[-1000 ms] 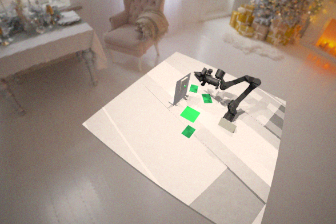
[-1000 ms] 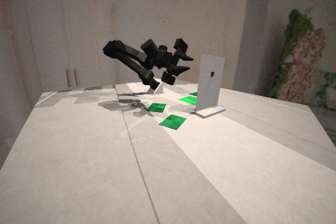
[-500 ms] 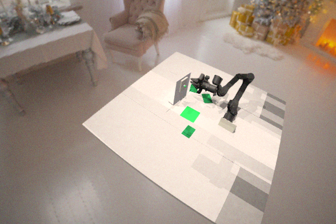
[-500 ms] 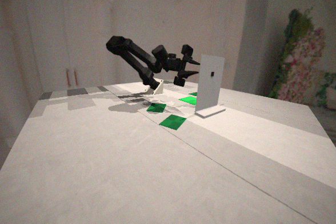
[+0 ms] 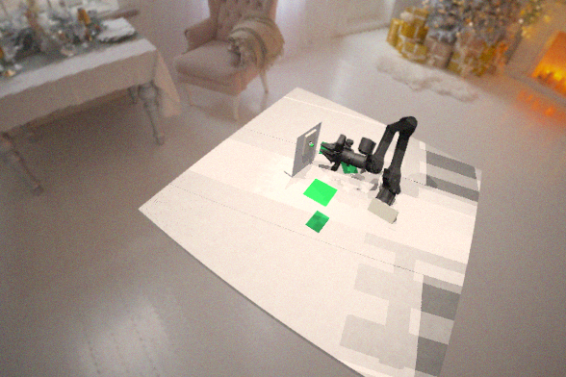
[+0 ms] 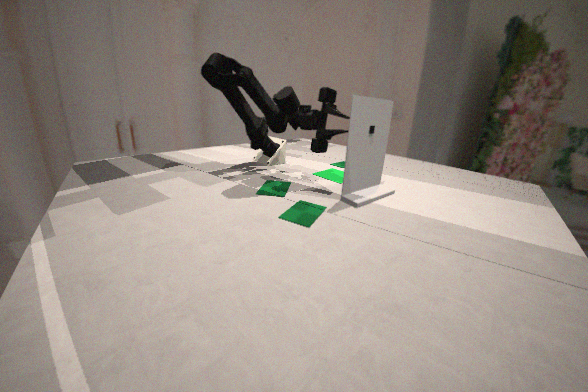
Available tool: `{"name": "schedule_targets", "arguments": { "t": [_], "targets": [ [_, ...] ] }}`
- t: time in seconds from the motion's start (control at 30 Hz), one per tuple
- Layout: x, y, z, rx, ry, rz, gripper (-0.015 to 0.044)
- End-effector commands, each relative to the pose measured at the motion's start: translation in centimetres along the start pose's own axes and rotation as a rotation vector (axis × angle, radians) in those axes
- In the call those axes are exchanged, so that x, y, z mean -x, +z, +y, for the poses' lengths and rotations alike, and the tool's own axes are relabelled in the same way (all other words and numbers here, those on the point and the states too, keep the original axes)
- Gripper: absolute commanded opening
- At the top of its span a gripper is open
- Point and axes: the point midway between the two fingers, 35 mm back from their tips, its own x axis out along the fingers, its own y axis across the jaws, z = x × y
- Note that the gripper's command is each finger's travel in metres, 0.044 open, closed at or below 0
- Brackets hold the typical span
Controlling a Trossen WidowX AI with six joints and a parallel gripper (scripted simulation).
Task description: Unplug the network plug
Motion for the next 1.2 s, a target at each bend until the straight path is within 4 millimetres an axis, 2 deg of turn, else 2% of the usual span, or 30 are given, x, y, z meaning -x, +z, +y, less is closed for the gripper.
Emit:
{"name": "schedule_targets", "arguments": {
  "t": [0.0, 0.2, 1.17],
  "targets": [
    [1.0, -1.3, -0.7, -0.032, -0.014, 0.016, 0.0156],
    [0.9, -1.4, -0.7, -0.041, -0.012, 0.018, 0.0156],
    [-3.6, -0.2, -0.7, -0.094, 0.032, 0.001, 0.0156]
  ]
}}
